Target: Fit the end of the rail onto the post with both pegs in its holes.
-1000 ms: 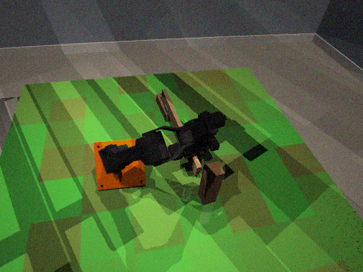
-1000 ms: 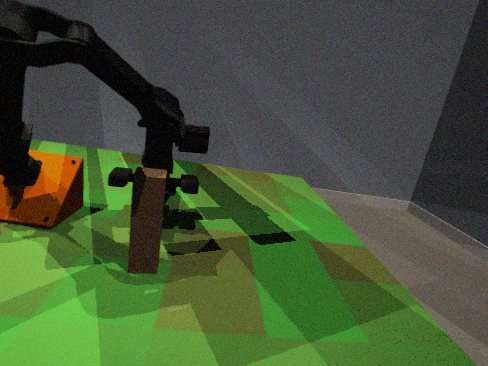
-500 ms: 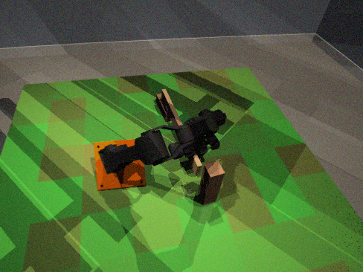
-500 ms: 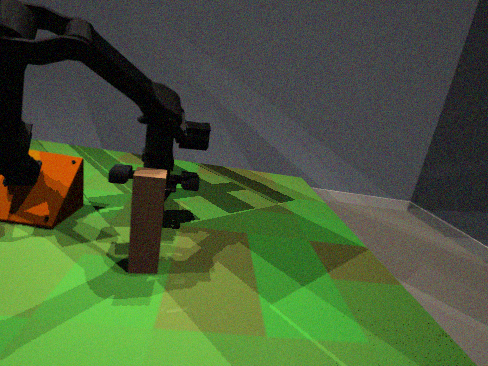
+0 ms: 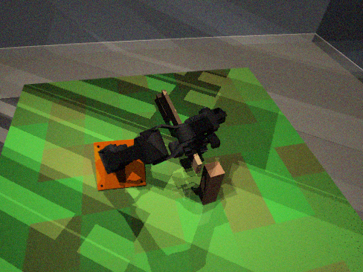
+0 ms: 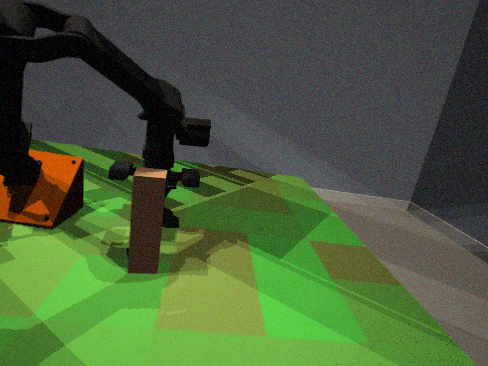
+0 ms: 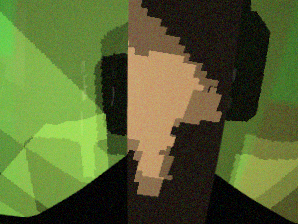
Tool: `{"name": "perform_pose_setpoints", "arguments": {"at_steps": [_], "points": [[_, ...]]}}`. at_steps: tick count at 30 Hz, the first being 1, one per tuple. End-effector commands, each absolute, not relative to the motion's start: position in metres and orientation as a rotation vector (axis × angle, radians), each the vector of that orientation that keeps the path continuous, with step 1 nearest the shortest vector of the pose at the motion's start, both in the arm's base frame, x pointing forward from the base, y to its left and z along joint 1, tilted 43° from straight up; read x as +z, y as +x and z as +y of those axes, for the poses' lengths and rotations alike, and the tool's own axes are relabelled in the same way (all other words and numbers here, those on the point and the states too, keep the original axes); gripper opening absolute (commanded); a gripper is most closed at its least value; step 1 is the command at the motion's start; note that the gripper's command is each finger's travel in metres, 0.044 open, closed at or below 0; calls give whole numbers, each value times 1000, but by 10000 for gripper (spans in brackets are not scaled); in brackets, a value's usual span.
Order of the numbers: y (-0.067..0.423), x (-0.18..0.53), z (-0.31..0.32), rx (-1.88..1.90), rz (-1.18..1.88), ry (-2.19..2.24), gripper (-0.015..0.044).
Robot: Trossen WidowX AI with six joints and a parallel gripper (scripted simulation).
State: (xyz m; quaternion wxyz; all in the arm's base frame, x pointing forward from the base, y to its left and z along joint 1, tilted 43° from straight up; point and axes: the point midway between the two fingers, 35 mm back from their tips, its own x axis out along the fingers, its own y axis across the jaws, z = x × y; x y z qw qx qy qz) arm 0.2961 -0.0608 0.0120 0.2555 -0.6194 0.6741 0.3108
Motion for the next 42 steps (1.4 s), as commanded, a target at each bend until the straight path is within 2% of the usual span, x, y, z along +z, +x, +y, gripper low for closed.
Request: {"name": "perform_pose_setpoints", "arguments": {"at_steps": [1, 42], "points": [[297, 14, -56, 849, 1815, -1676, 0], [298, 22, -49, 849, 1815, -1675, 0]]}}
